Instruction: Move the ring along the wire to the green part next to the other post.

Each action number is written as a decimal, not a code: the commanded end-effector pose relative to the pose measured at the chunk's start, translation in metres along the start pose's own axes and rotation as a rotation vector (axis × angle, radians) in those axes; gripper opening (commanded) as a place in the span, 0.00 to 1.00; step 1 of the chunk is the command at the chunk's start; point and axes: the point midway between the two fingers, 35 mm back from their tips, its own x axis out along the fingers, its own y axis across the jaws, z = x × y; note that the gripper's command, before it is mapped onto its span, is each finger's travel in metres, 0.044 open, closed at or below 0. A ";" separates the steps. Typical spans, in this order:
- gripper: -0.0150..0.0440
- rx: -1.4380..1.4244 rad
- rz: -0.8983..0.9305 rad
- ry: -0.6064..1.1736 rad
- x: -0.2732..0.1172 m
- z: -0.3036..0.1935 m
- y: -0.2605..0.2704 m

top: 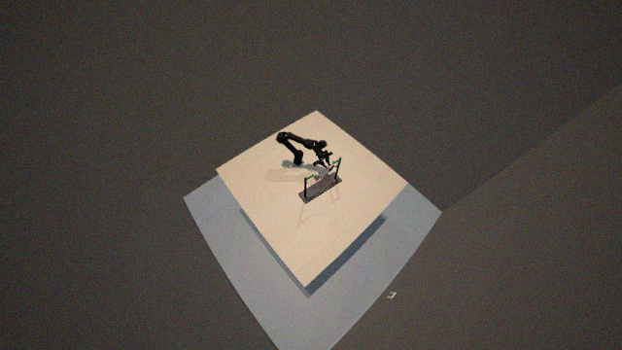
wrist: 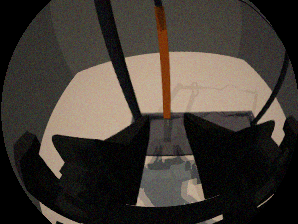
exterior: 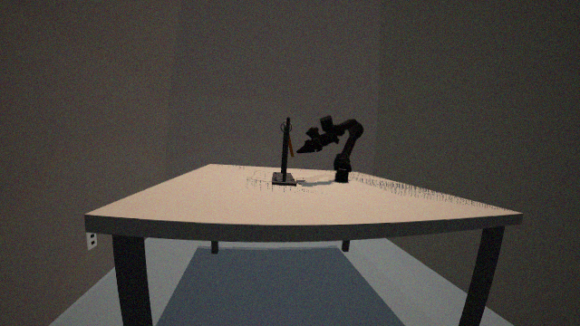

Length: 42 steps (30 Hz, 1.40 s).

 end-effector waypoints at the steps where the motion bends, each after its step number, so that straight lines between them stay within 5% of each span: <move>1: 0.53 0.013 -0.002 -0.008 -0.015 0.003 -0.001; 24: 0.53 0.013 -0.002 -0.009 -0.021 0.002 -0.002; 35: 1.00 0.003 0.003 -0.010 -0.070 0.002 -0.003; 42: 1.00 0.003 0.003 -0.010 -0.070 0.002 -0.003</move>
